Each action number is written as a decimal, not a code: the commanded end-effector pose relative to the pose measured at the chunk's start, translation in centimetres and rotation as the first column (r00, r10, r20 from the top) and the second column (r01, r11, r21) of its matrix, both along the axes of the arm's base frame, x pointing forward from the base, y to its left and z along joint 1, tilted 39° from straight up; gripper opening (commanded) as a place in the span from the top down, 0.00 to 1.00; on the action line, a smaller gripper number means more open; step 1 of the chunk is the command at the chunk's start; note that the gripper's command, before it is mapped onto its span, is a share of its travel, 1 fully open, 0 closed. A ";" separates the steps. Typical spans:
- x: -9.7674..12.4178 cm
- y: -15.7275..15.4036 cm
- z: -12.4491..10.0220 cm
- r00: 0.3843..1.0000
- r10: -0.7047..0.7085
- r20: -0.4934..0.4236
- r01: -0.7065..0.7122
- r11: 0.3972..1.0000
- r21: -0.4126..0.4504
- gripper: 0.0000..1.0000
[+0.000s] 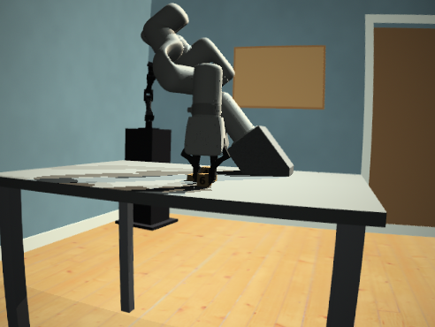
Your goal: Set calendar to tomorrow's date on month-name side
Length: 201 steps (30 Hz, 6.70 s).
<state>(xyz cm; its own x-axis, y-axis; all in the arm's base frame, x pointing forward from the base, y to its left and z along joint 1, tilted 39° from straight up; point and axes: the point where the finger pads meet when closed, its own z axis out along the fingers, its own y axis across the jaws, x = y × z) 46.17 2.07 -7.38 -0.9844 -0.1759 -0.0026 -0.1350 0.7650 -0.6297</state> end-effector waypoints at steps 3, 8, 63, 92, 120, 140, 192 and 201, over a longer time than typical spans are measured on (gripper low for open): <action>0.1 0.1 0.1 1.000 0.002 0.003 -0.002 1.000 0.001 0.71; 0.1 0.1 0.1 1.000 0.002 0.003 -0.002 1.000 0.001 0.71; 0.1 0.1 0.1 1.000 0.002 0.003 -0.002 1.000 0.001 0.71; 0.1 0.1 0.1 1.000 0.002 0.003 -0.002 1.000 0.001 0.59; -0.2 1.8 2.2 1.000 0.002 0.003 -0.002 1.000 0.001 0.51; -0.9 5.6 7.0 1.000 0.002 0.003 -0.002 1.000 0.001 0.51; 0.0 5.9 7.1 0.855 0.397 -0.333 -0.417 0.909 0.011 0.00; 0.5 6.0 7.2 0.639 0.577 -0.508 -0.628 0.773 0.088 0.00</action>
<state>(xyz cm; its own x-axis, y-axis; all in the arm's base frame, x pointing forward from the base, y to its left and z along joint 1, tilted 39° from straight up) 46.34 7.92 -0.32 -0.6300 -0.6513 0.4230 -0.7667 0.4345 -0.4727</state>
